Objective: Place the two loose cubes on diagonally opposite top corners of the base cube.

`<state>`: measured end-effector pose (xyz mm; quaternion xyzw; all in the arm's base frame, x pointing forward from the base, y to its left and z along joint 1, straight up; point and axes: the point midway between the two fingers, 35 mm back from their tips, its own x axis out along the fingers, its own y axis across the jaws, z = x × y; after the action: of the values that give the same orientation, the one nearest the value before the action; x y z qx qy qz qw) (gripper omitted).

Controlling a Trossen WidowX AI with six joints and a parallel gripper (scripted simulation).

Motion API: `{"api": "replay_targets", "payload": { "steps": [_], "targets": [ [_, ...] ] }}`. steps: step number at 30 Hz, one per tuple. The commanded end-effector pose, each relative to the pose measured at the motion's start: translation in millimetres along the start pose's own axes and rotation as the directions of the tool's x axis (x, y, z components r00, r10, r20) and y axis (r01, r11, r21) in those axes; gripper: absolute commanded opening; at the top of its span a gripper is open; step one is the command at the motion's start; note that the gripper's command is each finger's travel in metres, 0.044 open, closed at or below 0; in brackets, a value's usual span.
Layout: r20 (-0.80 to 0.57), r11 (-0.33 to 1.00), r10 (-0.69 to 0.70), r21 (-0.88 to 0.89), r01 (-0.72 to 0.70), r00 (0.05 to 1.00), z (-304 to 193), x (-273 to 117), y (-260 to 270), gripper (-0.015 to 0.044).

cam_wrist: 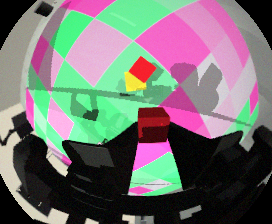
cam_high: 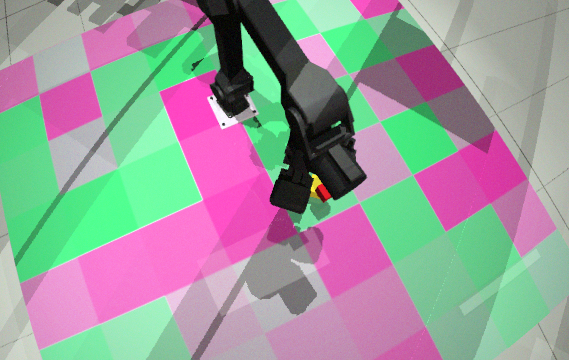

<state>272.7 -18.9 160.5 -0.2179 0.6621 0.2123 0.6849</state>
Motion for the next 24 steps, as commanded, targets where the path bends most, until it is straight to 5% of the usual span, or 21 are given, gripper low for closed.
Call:
{"api": "replay_targets", "payload": {
  "steps": [1, 24],
  "targets": [
    [-0.002, 0.995, -0.001, 0.097, 0.001, 1.0, 7, 1, 4, 0.0105],
    [0.001, 0.774, 0.002, 0.633, -0.002, 1.0, 38, 3, 36, 0.0105]
  ]
}}
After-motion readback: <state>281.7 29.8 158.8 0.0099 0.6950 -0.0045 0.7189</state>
